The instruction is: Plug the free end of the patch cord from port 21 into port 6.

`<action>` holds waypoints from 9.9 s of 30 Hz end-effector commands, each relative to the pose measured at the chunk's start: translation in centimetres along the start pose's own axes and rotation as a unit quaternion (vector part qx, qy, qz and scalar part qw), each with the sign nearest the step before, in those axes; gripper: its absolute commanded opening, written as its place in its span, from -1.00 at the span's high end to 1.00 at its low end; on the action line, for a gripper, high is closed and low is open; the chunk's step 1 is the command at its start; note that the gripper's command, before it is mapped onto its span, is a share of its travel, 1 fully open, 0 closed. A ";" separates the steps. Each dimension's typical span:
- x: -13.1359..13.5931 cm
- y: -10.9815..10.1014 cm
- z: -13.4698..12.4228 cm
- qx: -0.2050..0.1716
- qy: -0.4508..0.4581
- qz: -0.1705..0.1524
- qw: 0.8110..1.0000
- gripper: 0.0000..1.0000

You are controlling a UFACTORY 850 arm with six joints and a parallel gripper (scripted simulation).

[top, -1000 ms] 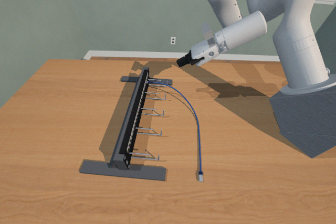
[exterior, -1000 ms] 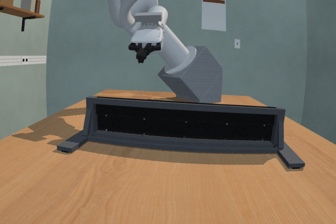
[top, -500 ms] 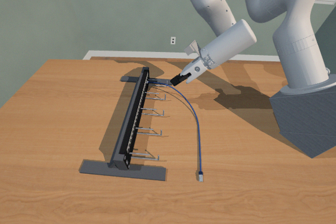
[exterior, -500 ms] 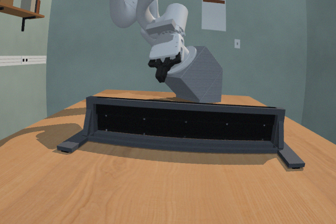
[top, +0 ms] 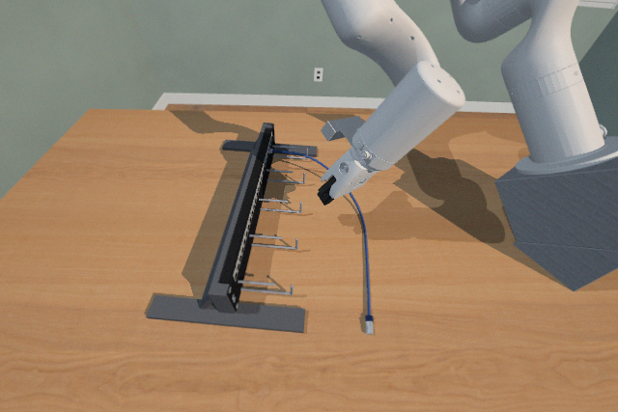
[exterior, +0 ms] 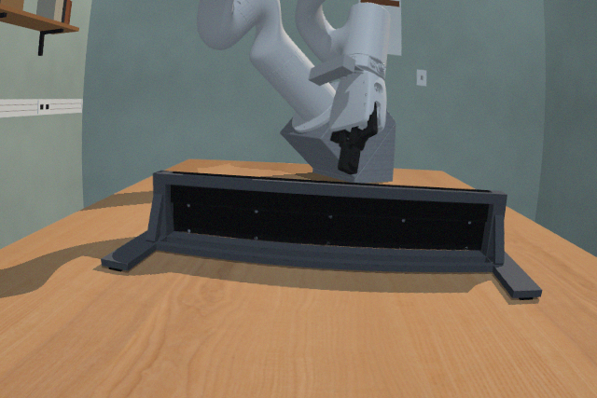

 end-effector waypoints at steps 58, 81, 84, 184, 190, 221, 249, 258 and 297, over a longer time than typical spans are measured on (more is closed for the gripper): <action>-7.7 -3.9 -18.5 -0.101 0.368 -0.191 0.904 1.00; -7.9 -3.9 -18.8 -0.100 0.372 -0.192 0.903 0.22; -7.9 -3.9 -18.8 -0.100 0.372 -0.192 0.903 0.22; -6.1 1.9 -20.9 -0.100 0.372 -0.192 0.903 0.22; -6.2 2.0 -20.9 -0.100 0.372 -0.192 0.903 0.22; -6.2 2.0 -20.9 -0.100 0.372 -0.192 0.903 0.22; -6.0 2.7 -21.2 -0.100 0.372 -0.192 0.903 0.22; -5.9 2.9 -21.3 -0.100 0.372 -0.192 0.903 0.22; -5.9 3.0 -21.3 -0.100 0.372 -0.192 0.903 1.00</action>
Point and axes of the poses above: the point where the finger pads meet when closed, its own y axis out along the fingers, its own x axis across the jaws, z = x × y, the point moved 10 cm from there along -y, back along the fingers, and after that the axes turned 6 degrees about y, right-handed, at the moved point
